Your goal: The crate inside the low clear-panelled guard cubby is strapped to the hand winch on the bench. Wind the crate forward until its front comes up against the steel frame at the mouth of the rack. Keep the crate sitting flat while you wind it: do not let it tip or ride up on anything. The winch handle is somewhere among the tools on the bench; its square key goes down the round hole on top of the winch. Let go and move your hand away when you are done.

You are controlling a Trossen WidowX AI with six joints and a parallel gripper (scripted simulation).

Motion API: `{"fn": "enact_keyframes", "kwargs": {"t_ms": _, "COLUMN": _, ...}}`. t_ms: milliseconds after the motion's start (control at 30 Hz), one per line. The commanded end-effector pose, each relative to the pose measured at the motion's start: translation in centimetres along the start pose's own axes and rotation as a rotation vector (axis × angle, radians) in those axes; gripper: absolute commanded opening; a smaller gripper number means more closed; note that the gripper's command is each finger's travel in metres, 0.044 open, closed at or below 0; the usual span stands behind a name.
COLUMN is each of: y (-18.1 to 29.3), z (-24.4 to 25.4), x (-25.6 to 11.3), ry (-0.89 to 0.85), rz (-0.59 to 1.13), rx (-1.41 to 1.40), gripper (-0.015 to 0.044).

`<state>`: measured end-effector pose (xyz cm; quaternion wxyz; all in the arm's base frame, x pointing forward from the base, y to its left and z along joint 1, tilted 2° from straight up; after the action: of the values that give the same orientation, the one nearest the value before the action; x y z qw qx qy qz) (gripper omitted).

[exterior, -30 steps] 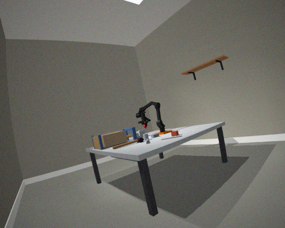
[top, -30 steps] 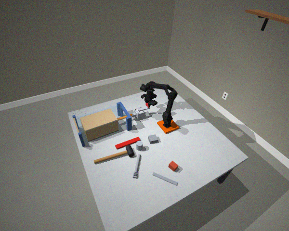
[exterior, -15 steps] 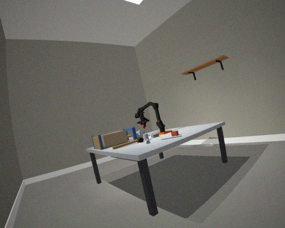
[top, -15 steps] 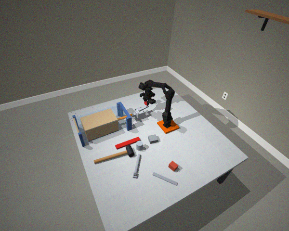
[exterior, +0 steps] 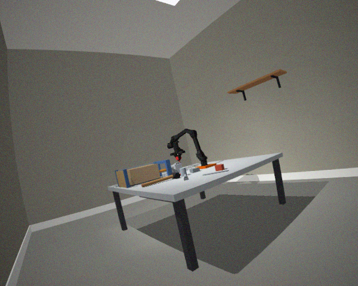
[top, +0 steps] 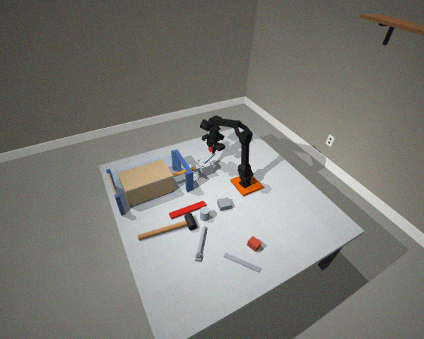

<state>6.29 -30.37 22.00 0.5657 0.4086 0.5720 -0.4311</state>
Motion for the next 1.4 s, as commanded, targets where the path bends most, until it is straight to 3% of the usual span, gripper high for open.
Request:
{"fn": "enact_keyframes", "kwargs": {"t_ms": 0, "y": 0.1, "z": 1.1, "x": 0.2, "ry": -0.017, "rz": 0.0, "rx": 0.001, "gripper": 0.0}}
{"fn": "enact_keyframes", "kwargs": {"t_ms": 1367, "y": 2.8, "z": 6.1, "x": 0.0, "ry": -0.02, "rz": 0.002, "rx": 0.001, "gripper": 0.0}}
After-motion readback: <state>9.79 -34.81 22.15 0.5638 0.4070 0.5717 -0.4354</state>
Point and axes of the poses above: the point midway between the two fingers, 35 mm back from their tips, its own x axis out along the fingers, its own z axis across the jaws, y = z × x, the point moved 8 cm from there along -x, back along the fingers, and after that the axes turned 11 degrees about -x, right-handed, at the moved point
